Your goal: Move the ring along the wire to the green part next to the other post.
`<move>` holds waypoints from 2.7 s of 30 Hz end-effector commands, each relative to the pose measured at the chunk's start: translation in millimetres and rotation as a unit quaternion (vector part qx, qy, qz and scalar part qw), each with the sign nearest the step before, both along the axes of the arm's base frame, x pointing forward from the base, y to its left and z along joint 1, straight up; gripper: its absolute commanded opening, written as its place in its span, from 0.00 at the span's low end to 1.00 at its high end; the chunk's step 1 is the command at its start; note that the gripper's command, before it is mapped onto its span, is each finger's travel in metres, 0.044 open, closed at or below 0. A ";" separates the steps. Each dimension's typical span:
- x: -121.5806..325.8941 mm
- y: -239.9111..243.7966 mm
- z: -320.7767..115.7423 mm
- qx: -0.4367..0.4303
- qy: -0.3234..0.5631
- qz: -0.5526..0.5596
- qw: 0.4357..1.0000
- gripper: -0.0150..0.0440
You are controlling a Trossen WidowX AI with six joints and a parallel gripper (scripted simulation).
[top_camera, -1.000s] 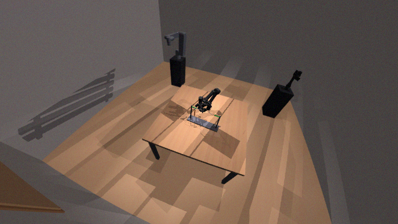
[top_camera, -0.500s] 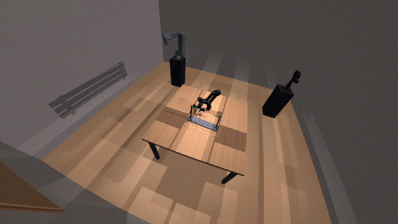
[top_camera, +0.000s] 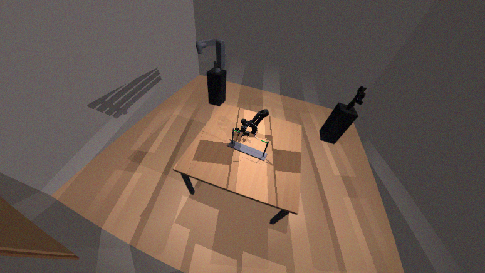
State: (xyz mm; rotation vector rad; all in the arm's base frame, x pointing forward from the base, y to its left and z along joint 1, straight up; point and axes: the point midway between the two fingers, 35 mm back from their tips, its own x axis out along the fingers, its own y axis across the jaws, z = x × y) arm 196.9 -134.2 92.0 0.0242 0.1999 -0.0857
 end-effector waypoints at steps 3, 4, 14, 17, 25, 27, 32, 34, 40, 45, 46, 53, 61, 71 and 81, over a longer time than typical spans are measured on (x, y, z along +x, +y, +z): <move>20.8 -4.8 16.9 -0.008 -0.003 -0.001 1.000 0.53; 25.1 -4.9 20.5 -0.010 -0.005 -0.001 1.000 0.53; 44.4 -3.7 38.5 -0.014 -0.017 0.000 1.000 0.53; 46.4 -4.3 38.5 -0.015 -0.016 0.000 1.000 0.53; 56.9 -6.9 38.3 -0.015 -0.016 0.000 1.000 0.53; 59.7 -7.5 38.2 -0.015 -0.016 0.000 1.000 0.53; 66.9 -8.9 37.7 -0.015 -0.016 0.000 1.000 0.53; 69.8 -9.3 37.4 -0.015 -0.016 0.000 1.000 0.53; 78.7 -10.4 36.2 -0.015 -0.016 0.000 1.000 0.53; 86.2 -11.0 35.0 -0.015 -0.017 0.000 1.000 0.53; 87.8 -11.0 34.7 -0.015 -0.017 0.000 1.000 0.53; 98.5 -11.2 32.4 -0.015 -0.017 0.000 1.000 0.53; 111.0 -10.6 29.1 -0.015 -0.019 0.000 1.000 0.53; 118.1 -9.8 26.9 -0.014 -0.020 0.000 1.000 0.53; 118.1 -9.8 26.9 -0.014 -0.020 0.000 1.000 0.53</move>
